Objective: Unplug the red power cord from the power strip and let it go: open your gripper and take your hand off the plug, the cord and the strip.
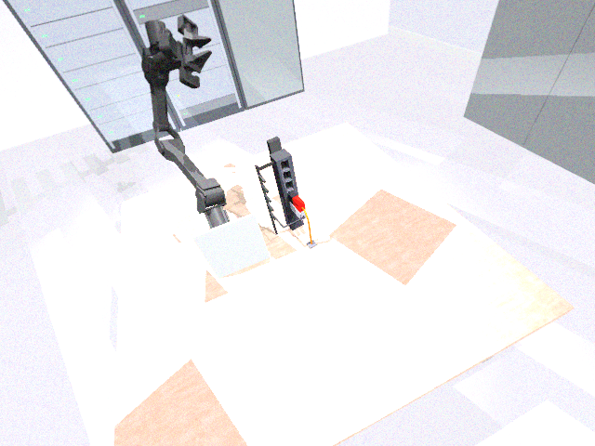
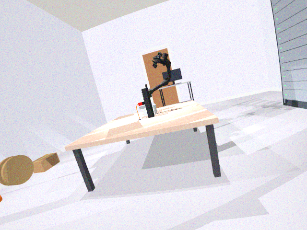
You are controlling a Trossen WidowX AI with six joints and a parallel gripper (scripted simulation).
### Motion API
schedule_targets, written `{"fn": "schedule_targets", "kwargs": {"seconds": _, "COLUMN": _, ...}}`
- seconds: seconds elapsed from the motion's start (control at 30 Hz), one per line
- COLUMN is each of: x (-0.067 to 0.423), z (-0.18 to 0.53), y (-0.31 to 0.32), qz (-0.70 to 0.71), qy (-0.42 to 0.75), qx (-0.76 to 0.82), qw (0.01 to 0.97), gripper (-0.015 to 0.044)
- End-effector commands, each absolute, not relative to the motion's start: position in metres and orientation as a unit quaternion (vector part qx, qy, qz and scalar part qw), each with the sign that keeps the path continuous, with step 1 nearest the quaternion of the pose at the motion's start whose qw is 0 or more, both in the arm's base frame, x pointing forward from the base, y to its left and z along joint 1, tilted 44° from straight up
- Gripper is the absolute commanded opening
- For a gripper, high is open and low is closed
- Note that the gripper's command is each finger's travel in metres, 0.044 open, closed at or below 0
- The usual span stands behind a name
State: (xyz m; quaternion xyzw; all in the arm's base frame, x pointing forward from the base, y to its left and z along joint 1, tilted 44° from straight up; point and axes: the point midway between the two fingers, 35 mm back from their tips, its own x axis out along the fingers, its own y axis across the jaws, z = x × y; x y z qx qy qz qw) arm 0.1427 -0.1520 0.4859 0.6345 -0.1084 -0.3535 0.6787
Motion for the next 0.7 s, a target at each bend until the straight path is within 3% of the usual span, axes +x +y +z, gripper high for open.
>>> {"fn": "schedule_targets", "kwargs": {"seconds": 0.0, "x": 0.182, "z": 0.439, "y": -0.188, "qz": -0.363, "qy": -0.015, "qx": 0.657, "qw": 0.66, "gripper": 0.016}}
{"fn": "schedule_targets", "kwargs": {"seconds": 0.4, "x": 0.272, "z": 0.296, "y": -0.217, "qz": -0.352, "qy": 0.23, "qx": 0.674, "qw": 0.608, "gripper": 0.016}}
{"fn": "schedule_targets", "kwargs": {"seconds": 0.67, "x": 0.299, "z": 0.184, "y": -0.197, "qz": -0.348, "qy": 0.376, "qx": 0.687, "qw": 0.515, "gripper": 0.016}}
